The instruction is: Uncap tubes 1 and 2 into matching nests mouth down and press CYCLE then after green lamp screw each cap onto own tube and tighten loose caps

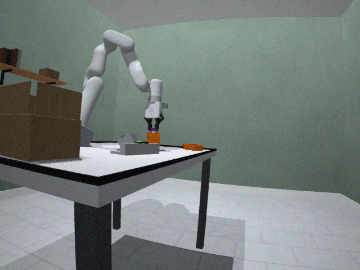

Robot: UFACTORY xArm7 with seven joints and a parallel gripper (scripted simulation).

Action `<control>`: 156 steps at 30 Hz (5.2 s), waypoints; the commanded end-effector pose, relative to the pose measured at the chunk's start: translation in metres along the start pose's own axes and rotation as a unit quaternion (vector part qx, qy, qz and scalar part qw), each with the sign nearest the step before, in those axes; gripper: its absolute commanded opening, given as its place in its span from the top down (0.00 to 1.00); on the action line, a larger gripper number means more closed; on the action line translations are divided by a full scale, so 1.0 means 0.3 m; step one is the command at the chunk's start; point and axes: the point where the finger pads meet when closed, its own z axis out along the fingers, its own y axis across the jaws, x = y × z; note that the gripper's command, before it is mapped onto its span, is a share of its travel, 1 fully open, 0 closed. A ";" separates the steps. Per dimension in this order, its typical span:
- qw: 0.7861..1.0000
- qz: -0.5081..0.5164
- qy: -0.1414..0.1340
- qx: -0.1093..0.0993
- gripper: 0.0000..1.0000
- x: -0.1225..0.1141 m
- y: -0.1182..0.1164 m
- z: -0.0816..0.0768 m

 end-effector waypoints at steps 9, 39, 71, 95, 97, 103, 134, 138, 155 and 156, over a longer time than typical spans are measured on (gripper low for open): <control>0.953 -0.301 0.004 -0.001 0.54 0.004 0.004 -0.005; 0.742 -0.670 0.004 -0.003 0.54 0.004 0.004 -0.005; 0.932 -0.362 0.006 -0.001 1.00 0.004 0.005 -0.002; 0.999 0.050 0.005 0.001 1.00 0.004 0.005 0.000; 0.999 0.050 0.005 0.001 1.00 0.004 0.005 0.000; 0.999 0.050 0.005 0.001 0.54 0.004 0.005 0.000; 0.874 -0.487 0.003 -0.002 0.54 0.004 0.004 -0.002; 0.839 -0.544 0.003 -0.003 0.54 0.004 0.004 -0.002; 0.742 -0.670 0.004 -0.003 1.00 0.004 0.004 -0.002; 0.742 -0.670 0.004 -0.003 1.00 0.004 0.004 -0.002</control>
